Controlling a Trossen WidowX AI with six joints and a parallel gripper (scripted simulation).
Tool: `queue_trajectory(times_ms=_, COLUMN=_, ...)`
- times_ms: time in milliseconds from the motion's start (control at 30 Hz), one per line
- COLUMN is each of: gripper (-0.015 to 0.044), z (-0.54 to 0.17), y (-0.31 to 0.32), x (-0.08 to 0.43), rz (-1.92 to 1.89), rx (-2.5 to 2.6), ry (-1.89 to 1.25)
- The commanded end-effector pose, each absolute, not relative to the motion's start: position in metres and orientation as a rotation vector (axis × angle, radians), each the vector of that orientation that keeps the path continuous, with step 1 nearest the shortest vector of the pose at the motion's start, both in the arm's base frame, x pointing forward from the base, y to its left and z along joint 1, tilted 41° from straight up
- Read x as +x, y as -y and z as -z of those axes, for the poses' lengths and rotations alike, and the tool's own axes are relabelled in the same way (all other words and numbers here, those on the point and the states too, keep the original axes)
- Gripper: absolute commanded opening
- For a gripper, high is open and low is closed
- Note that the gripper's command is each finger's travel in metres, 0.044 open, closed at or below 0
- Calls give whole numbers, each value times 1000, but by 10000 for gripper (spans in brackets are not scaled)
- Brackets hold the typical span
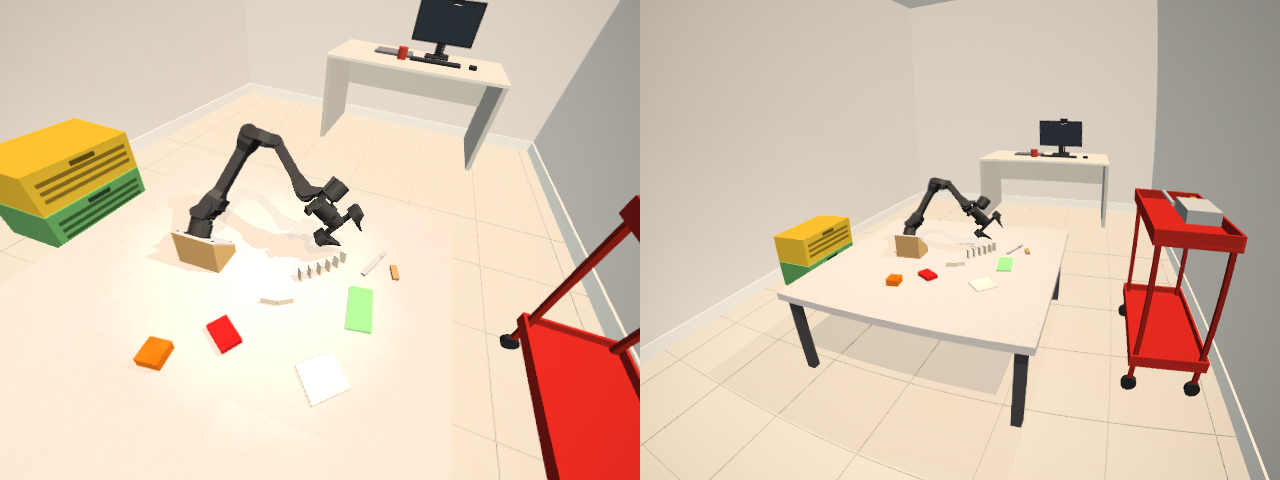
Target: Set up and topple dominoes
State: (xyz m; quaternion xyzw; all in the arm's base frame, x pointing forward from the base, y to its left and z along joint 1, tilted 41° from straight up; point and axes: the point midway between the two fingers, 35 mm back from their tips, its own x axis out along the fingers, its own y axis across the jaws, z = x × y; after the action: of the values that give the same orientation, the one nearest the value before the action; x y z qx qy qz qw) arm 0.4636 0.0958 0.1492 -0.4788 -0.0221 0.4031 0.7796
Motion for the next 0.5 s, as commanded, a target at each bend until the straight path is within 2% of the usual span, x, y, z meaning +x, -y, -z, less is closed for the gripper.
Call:
queue_trajectory(times_ms=0, gripper=440, z=-116, y=-49, x=469, rz=-848, rx=-932, ry=-158)
queue_trajectory(times_ms=233, gripper=440, z=-56, y=9, x=451, rz=-866, rx=-673, ry=-521)
queue_trajectory(times_ms=467, gripper=440, z=1, y=63, x=400, rz=-869, rx=-239, ry=-943)
